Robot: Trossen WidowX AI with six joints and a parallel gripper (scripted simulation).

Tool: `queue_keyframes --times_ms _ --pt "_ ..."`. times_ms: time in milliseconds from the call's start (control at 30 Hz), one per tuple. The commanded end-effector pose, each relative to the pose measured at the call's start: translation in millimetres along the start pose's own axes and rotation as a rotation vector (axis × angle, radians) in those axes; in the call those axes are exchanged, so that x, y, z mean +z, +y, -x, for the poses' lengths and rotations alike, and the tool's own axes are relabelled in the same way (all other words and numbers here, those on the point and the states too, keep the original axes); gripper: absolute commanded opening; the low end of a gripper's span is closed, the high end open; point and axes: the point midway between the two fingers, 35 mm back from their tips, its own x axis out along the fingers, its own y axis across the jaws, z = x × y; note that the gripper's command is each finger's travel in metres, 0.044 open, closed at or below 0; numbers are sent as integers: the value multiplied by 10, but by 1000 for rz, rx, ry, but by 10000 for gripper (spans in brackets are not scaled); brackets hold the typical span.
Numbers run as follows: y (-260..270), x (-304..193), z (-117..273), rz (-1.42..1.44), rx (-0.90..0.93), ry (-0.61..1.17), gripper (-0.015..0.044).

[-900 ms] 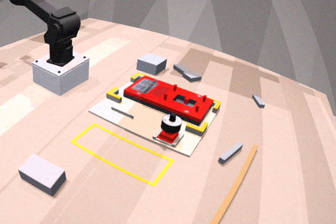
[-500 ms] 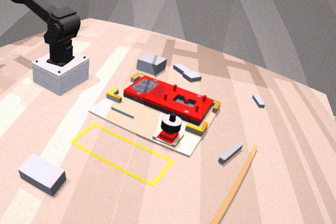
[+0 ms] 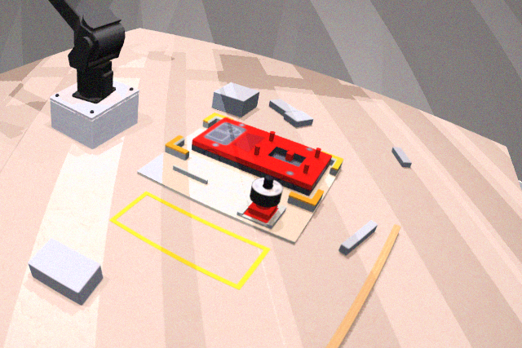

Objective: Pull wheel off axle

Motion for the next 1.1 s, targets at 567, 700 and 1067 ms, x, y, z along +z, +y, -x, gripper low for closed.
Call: queue_keyframes --times_ms 567,700,1067 --pt "1593 -1645 142 -369 175 460 300" --pt "1897 -1863 243 -446 209 535 300" --pt "2732 -2261 605 -725 279 725 300"
